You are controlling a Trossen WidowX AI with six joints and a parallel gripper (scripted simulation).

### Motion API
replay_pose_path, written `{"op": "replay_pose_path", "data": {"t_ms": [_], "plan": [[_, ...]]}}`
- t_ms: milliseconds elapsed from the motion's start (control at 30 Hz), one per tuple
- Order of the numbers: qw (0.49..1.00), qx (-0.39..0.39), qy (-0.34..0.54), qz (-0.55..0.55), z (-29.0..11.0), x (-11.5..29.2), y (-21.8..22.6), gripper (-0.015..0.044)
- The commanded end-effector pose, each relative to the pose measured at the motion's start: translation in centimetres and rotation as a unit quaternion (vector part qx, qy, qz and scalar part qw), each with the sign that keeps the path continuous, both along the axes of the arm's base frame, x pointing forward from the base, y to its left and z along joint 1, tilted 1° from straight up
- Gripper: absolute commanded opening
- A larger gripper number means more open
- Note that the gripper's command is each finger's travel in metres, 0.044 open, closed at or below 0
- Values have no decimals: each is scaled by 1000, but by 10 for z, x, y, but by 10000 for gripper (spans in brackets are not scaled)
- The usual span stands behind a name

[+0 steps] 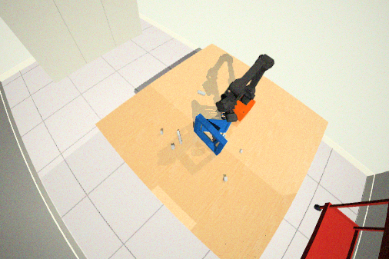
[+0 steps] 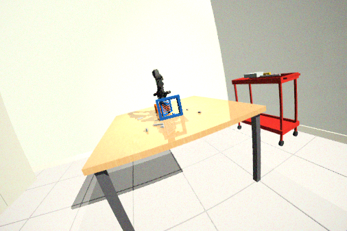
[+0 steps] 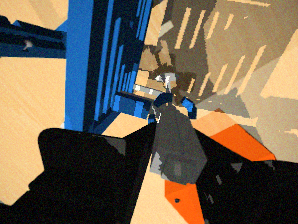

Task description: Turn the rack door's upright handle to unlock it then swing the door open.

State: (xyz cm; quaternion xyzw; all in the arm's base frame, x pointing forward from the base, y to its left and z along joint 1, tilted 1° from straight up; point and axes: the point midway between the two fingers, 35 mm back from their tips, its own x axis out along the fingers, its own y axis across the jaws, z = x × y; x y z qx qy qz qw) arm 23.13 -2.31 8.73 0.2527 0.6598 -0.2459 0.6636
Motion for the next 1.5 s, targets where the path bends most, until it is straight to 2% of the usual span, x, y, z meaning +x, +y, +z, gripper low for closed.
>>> {"op": "replay_pose_path", "data": {"t_ms": [0,1467], "plan": [[1000,-3,-3,31,0,-2,-6,25],[950,-10,-2,311,0,-19,-91,25]]}}
